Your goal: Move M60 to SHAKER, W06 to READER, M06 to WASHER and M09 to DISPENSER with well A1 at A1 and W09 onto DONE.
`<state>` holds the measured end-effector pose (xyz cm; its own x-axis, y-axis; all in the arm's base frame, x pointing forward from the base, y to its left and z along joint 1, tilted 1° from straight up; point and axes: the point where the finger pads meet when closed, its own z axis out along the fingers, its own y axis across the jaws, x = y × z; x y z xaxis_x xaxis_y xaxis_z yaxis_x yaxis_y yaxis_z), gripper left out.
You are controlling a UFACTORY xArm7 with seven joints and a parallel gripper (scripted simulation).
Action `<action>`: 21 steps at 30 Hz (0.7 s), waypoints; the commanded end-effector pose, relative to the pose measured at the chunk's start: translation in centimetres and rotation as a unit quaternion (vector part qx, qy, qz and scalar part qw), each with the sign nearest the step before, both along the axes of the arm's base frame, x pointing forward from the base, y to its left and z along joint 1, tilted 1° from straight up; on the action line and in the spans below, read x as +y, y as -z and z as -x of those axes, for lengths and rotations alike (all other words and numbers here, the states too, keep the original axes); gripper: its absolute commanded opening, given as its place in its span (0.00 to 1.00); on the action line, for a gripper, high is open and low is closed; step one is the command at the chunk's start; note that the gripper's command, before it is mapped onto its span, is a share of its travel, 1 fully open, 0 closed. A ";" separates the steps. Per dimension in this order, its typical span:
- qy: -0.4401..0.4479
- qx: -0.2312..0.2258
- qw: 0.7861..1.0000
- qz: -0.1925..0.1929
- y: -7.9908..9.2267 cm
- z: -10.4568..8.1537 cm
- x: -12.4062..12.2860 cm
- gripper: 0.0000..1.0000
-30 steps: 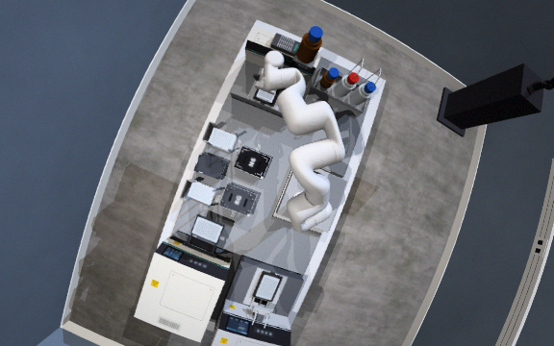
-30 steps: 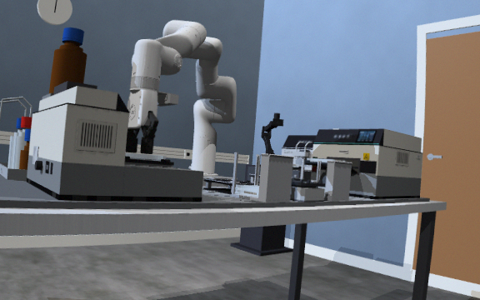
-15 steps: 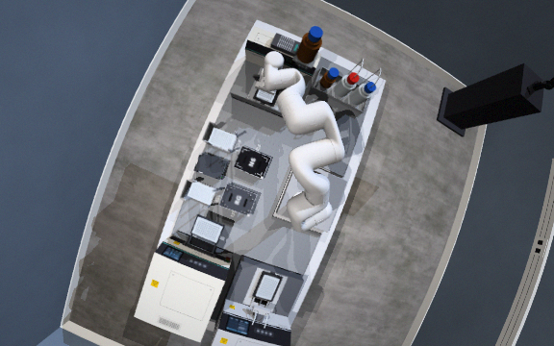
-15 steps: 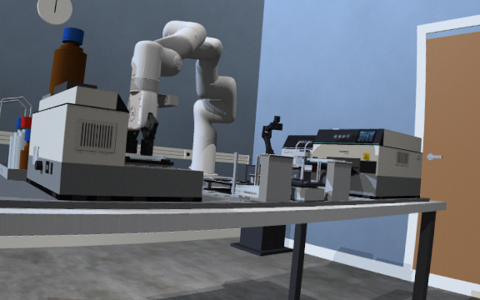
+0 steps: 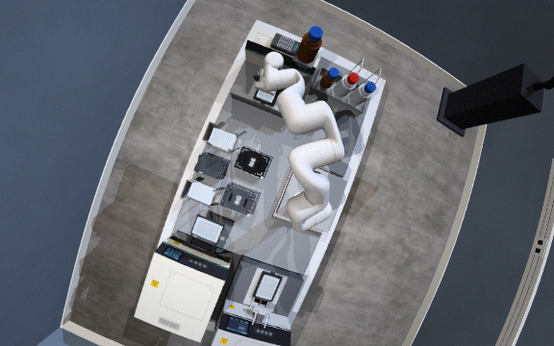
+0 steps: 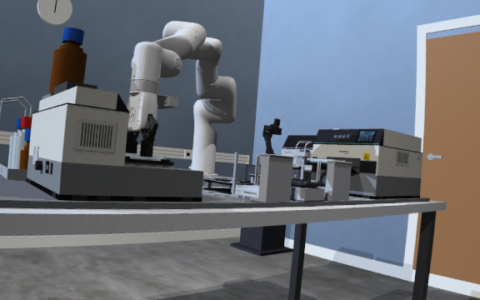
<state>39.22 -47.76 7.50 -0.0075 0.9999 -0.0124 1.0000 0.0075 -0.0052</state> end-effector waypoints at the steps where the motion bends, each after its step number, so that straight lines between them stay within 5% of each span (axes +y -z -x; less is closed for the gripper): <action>1: 0.000 -0.002 1.000 0.002 -0.2 -0.1 -0.1 1.00; 7: 0.000 -0.002 1.000 0.002 -0.3 -0.1 -0.1 1.00; 8: 0.000 -0.002 1.000 0.002 -0.3 -0.1 -0.1 0.00; 21: 0.000 -0.002 1.000 0.002 -0.3 -0.1 -0.1 0.00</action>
